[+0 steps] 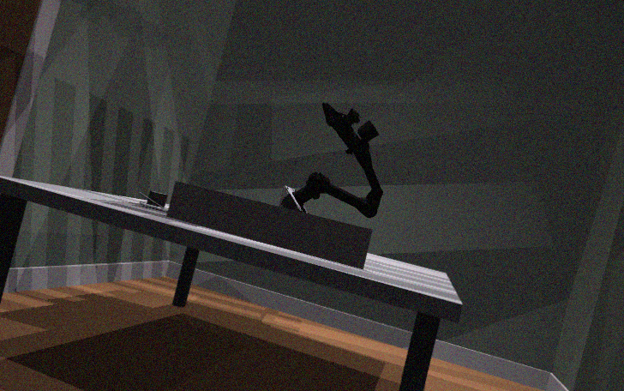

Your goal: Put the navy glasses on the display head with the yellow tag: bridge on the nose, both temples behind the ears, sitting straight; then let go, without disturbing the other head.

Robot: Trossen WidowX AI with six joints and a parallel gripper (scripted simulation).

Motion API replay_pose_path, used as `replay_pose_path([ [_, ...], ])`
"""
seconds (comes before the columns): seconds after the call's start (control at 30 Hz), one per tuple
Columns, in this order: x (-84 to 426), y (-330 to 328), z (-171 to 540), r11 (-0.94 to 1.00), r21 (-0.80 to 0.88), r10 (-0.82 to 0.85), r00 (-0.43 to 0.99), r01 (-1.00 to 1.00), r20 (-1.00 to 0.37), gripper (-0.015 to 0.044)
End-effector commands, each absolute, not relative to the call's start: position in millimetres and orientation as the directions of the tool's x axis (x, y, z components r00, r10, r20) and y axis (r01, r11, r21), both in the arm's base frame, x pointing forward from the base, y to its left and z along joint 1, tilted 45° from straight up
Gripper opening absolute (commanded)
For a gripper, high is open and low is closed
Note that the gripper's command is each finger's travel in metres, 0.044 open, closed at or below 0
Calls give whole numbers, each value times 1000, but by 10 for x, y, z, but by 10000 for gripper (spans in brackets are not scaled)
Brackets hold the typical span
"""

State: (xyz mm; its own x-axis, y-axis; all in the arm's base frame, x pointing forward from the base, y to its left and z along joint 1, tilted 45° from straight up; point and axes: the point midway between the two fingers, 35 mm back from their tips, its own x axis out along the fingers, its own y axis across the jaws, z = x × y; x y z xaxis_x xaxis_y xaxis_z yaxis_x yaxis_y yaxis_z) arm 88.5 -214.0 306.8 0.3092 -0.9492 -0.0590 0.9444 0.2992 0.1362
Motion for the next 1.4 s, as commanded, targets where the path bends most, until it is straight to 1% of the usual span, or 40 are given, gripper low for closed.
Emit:
replay_pose_path([
  [0.0,885,-2140,3068,299,136,-949,309,944,-59,426],
  [0.03,885,-2140,3068,299,136,-949,309,944,-59,440],
  [0.23,885,-2140,3068,299,136,-949,309,944,-59,440],
  [0.3,944,-2183,2997,308,155,-941,324,939,-95,388],
  [0.43,1261,-2374,2542,319,273,-867,396,907,-301,282],
  [0.53,1477,-2454,2152,281,363,-778,432,889,-456,204],
  [0.67,1711,-2464,1607,168,454,-621,451,875,-641,99],
  [0.77,1842,-2402,1196,45,485,-479,445,873,-756,20],
  [0.8,1877,-2368,1061,-1,487,-429,439,874,-789,0],
  [0.87,1935,-2284,795,-98,475,-323,423,875,-847,0],
  [0.97,1988,-2118,415,-250,416,-157,387,874,-908,0],
  [1.1,2000,-1833,-45,-440,263,70,324,859,-943,0],
  [1.23,1951,-1493,-438,-588,35,291,252,808,-923,0],
  [1.37,1852,-1118,-753,-667,-238,494,179,706,-851,0],
])
